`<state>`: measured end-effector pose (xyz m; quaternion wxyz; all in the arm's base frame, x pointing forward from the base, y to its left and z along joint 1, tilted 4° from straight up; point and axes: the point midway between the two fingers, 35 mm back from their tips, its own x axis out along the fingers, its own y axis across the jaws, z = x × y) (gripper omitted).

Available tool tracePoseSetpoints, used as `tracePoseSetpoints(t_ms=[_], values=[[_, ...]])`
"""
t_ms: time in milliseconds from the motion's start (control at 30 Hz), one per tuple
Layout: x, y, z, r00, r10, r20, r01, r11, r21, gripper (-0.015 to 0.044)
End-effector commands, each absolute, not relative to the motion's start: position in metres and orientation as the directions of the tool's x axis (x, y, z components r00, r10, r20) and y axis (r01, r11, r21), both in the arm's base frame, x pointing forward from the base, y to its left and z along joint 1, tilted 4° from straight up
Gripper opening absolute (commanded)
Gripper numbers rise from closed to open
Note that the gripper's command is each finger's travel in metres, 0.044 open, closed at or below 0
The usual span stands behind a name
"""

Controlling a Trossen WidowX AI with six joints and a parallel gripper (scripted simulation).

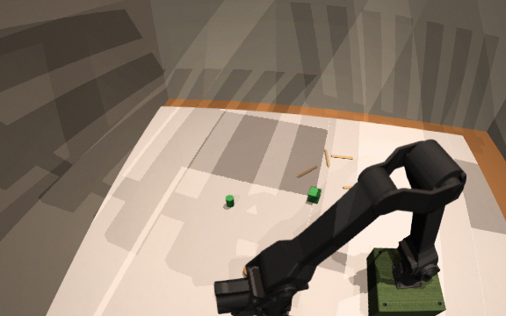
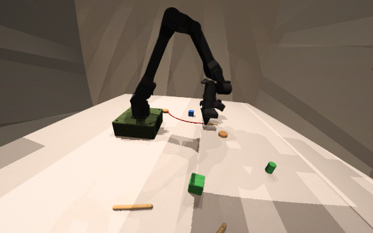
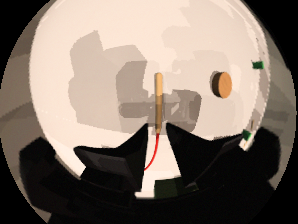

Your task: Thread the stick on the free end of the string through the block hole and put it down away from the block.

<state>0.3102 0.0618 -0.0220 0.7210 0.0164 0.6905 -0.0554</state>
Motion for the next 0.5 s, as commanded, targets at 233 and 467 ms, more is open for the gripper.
tracePoseSetpoints(t_ms=[233, 467], values=[[0.3088, 0.0609, -0.0232, 0.037, -0.061, -0.997, 0.099, 0.993, -0.057, 0.0125], [0.3102, 0.0618, -0.022, 0.04, -0.057, -0.998, 0.102, 0.993, -0.053, 0.0098]])
